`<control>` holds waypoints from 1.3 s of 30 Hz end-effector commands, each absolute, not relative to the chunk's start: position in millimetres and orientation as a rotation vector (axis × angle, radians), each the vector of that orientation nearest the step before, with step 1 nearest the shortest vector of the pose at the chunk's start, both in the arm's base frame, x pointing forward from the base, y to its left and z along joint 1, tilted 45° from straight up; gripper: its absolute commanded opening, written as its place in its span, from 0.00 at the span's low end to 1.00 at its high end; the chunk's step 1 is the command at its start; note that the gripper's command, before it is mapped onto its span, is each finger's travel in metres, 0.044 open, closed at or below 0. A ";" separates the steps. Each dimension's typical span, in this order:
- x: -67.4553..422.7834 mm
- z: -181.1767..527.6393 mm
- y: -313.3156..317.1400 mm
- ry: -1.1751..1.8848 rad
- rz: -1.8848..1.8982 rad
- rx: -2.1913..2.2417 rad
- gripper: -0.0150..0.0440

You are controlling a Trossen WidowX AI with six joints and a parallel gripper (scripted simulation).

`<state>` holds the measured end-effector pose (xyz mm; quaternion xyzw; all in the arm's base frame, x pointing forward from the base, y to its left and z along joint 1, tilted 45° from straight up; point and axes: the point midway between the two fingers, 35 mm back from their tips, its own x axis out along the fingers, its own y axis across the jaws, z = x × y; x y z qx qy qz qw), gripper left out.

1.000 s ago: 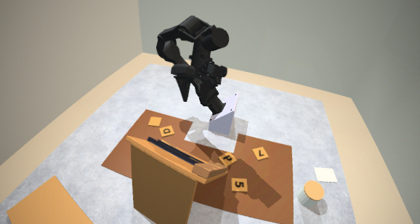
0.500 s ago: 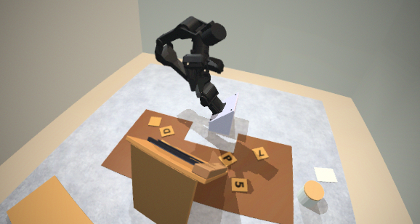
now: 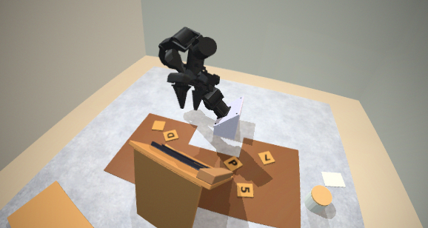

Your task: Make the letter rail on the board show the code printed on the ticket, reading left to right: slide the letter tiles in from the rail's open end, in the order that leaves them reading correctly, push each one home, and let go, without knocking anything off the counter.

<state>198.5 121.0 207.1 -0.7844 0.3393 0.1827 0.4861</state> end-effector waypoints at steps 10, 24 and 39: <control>217.9 179.2 -15.4 1.148 -0.303 -0.853 0.83; 175.9 156.6 -114.5 1.019 -1.011 -0.005 0.83; 177.3 148.6 -122.7 1.020 -1.011 -0.004 0.83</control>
